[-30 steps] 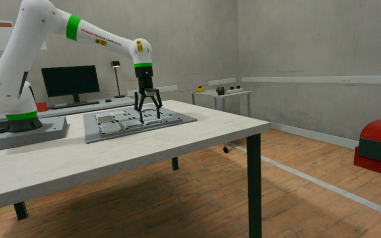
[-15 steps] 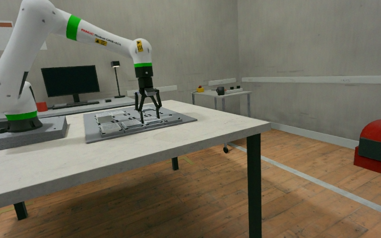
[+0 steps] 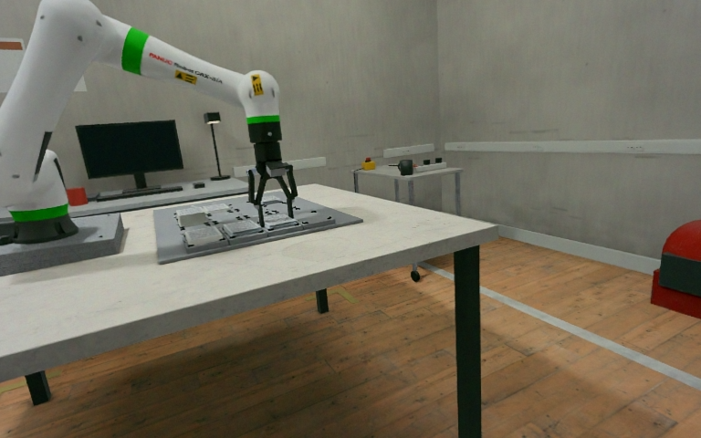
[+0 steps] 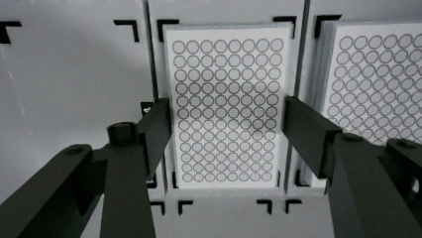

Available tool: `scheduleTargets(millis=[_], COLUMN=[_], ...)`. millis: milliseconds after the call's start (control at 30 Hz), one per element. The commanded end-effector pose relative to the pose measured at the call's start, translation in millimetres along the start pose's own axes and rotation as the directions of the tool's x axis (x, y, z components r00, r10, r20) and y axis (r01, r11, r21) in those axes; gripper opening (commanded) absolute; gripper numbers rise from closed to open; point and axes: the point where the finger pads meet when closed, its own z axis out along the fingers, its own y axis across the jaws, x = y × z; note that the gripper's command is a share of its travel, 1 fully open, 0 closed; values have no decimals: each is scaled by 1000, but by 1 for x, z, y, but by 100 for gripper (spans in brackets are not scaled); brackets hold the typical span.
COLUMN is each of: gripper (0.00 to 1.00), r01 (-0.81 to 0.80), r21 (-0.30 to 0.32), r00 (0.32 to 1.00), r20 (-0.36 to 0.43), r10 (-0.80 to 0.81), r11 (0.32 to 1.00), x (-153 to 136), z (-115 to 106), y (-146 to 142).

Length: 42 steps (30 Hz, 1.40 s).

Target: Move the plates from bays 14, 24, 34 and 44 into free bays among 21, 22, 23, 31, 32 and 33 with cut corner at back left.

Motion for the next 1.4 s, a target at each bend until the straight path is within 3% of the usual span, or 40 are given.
scheduleTargets(millis=[0, 1367], gripper=[61, 58], r01=[0, 0], r21=[2, 2], r00=[1000, 1000], r20=[-1, -1], r10=[0, 0], r11=[1000, 1000], x=[0, 0], z=[-1, -1], y=[-1, -1])
